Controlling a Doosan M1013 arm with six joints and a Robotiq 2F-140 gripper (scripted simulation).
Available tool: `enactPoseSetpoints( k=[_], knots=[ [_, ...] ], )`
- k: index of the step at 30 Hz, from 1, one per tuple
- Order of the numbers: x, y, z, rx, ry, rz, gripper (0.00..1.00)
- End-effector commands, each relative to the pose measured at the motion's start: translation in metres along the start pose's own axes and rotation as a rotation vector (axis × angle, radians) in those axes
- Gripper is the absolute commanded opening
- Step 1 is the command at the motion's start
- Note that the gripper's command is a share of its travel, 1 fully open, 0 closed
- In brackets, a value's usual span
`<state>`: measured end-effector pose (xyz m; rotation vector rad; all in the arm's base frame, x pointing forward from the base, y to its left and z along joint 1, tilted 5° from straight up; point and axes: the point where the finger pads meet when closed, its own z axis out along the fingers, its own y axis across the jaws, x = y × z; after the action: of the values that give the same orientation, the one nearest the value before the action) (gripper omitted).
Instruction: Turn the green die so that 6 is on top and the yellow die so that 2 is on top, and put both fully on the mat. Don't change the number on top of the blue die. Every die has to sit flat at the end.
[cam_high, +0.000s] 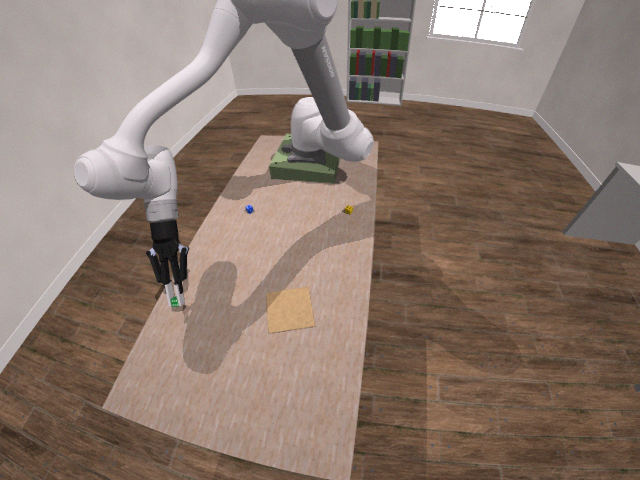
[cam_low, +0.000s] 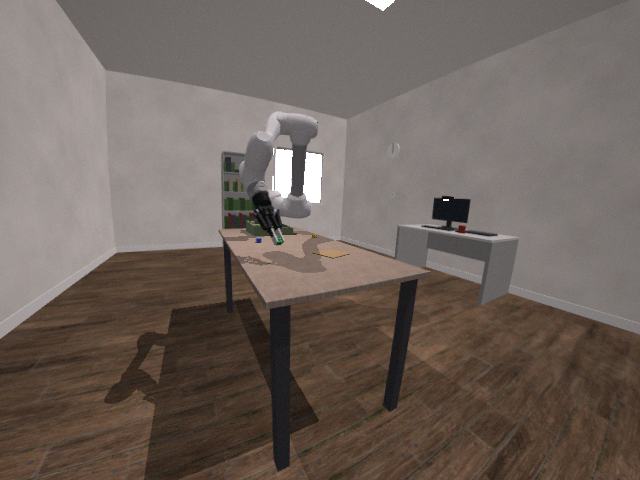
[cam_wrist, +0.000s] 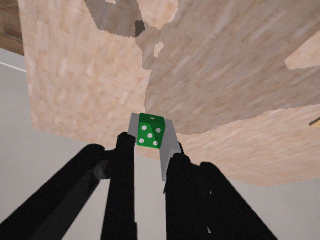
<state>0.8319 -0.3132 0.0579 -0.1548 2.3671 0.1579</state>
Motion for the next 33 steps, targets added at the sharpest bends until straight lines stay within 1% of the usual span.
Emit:
enactPoseSetpoints(
  k=[1,2,4,6,8,12,22,26,31,33],
  knots=[
    [0.003,0.005,0.001,-0.018,-0.150,-0.015,0.21],
    [0.003,0.004,0.001,-0.015,-0.186,-0.015,0.21],
    [0.003,0.001,-0.001,-0.008,-0.218,-0.015,0.21],
    [0.004,0.003,0.000,-0.014,-0.252,-0.015,0.21],
    [0.006,0.004,0.000,-0.018,-0.302,-0.014,0.21],
    [0.007,0.003,-0.001,-0.013,-0.349,-0.014,0.21],
    [0.008,0.003,0.000,-0.012,-0.356,-0.014,0.21],
    [0.012,0.003,0.005,-0.012,-0.356,-0.014,0.21],
    [0.022,0.003,0.016,-0.012,-0.356,-0.014,0.21],
    [0.022,0.003,0.016,-0.012,-0.356,-0.014,0.21]
  ],
)
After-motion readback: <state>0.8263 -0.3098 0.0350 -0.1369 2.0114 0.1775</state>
